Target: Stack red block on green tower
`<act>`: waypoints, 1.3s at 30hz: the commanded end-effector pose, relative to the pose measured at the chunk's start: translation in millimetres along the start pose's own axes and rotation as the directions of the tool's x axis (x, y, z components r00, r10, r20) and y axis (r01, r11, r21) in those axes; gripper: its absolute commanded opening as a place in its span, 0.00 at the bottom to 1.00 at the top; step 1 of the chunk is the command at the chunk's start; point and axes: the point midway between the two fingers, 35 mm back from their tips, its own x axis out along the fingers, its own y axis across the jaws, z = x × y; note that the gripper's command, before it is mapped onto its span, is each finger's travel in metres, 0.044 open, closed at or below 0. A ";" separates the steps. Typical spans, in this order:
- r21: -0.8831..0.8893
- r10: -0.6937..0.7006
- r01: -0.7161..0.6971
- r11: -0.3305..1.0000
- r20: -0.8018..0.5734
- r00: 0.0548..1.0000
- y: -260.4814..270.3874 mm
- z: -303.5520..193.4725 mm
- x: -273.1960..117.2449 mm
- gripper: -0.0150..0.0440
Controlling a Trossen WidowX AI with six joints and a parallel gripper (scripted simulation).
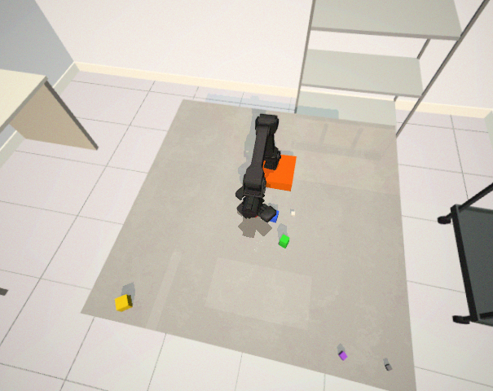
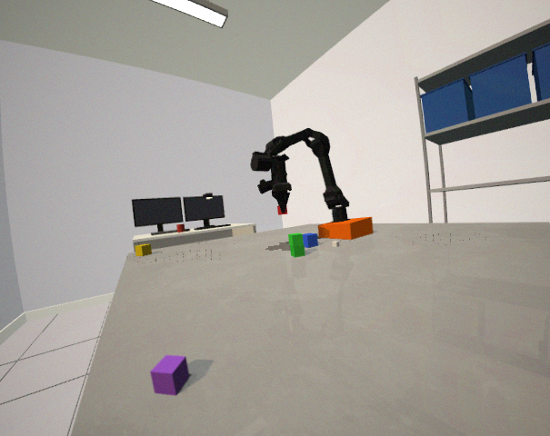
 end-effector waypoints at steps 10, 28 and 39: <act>0.002 0.002 -0.002 1.000 0.001 1.000 78.0 0.0 -1.5 0.25; 0.014 0.004 -0.004 1.000 0.001 1.000 159.1 -19.0 4.8 0.25; 0.014 0.004 -0.004 1.000 0.001 1.000 159.2 -19.7 30.2 0.25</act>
